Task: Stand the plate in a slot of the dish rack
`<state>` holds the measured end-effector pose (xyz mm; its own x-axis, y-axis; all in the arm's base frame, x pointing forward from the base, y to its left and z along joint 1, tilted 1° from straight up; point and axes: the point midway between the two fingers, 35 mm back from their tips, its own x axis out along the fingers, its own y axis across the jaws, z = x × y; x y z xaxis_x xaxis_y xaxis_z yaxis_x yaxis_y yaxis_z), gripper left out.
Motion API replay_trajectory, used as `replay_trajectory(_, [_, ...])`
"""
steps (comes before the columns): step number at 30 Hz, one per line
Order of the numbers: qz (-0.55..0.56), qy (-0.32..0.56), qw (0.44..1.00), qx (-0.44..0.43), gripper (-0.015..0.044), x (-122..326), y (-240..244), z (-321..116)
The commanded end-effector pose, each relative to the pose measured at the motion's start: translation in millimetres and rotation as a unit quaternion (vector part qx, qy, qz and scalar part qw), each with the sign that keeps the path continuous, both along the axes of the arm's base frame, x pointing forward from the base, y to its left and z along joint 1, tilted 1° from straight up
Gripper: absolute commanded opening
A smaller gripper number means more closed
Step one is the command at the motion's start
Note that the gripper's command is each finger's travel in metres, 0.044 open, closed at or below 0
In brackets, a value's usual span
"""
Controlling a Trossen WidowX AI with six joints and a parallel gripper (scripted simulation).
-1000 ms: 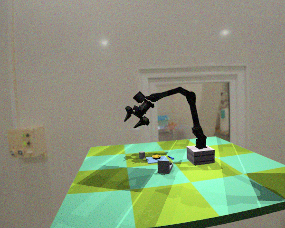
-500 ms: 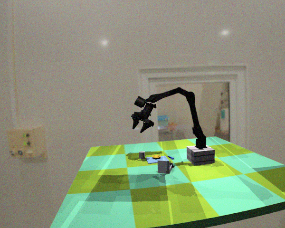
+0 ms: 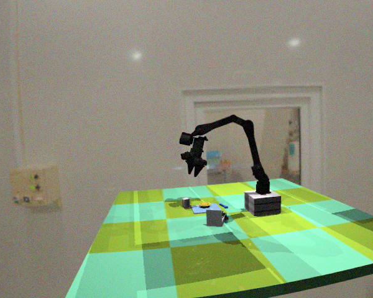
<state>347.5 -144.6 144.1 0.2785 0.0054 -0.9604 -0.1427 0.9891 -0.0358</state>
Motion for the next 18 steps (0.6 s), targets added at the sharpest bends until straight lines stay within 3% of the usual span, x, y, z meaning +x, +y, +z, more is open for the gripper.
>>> replay_trajectory(1, [-0.050,0.046,0.998,0.006,0.0400,-21,-8,-8])
replay_trajectory(8, [-0.134,0.122,0.983,0.013,0.0400,-58,-18,-15])
replay_trajectory(14, [-0.142,0.129,0.981,0.013,0.0400,-61,-19,-18])
replay_trajectory(18, [-0.142,0.129,0.981,0.014,0.0400,-54,-14,-74])
